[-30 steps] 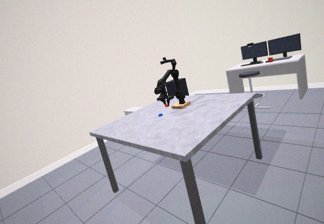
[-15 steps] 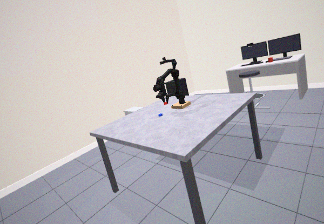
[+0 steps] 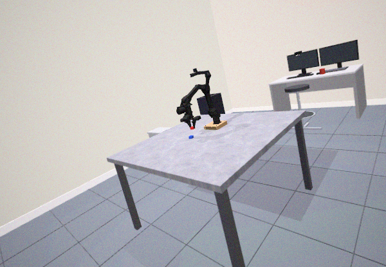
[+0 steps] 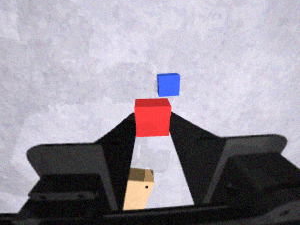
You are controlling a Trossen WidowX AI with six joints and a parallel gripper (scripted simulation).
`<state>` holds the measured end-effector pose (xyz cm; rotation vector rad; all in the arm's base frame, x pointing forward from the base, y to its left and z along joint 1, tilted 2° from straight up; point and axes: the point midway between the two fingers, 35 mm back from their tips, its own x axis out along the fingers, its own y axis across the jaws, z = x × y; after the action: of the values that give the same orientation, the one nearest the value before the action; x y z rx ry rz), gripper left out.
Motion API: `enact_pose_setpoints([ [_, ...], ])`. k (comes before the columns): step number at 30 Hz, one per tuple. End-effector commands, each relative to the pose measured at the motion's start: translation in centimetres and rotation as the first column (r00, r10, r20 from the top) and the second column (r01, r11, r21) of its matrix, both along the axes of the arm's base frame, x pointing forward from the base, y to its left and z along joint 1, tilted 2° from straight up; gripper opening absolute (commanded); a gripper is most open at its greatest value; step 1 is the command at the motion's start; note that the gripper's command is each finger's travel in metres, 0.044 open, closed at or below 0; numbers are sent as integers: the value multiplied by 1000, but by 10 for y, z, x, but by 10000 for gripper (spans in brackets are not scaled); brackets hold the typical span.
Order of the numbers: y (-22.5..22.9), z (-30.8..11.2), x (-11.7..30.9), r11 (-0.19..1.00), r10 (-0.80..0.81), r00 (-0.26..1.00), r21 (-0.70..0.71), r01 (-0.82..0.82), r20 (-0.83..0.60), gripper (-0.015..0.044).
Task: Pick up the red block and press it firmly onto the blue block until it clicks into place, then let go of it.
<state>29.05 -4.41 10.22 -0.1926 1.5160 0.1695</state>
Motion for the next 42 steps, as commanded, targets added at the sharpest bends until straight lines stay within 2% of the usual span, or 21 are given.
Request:
enact_pose_setpoints([
  [1, -15, -10, 12, 1000, 22, 1000, -2, -22, 5, 0],
  [11, -29, -21, 20, 999, 48, 999, -3, -48, 6, 0],
  [16, -29, -41, 21, 999, 48, 999, -3, -48, 6, 0],
  [42, -30, -57, 21, 999, 48, 999, -3, -48, 6, 0],
])
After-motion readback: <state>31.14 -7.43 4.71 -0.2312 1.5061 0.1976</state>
